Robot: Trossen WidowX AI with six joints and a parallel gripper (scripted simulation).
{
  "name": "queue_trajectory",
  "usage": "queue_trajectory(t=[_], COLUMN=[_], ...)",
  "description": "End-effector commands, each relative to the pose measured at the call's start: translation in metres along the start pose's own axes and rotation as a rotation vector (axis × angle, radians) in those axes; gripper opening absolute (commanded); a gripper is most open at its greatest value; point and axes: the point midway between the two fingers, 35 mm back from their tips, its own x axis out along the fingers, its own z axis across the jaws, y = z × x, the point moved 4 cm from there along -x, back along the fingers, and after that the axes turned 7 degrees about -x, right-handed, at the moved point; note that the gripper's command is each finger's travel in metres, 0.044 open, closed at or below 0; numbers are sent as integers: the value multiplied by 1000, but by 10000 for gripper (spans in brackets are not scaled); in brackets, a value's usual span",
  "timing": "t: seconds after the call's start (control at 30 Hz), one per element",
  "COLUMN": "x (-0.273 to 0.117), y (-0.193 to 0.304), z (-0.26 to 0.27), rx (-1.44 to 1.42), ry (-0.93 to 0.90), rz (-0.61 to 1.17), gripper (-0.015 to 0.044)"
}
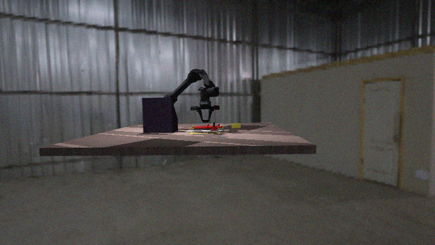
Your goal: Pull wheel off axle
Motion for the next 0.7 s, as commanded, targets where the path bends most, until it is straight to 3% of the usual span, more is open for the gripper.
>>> queue_trajectory(t=[0.0, 0.23, 0.4, 0.67], x=[24, 70, 74, 71], y=[0, 3, 3, 4], z=[-1, -3, -4, -4], rx=[11, 10, 10, 2], ry=[4, 4, 4, 14], rz=[9, 14, 15, 14], gripper=[0, 0, 0, 210])
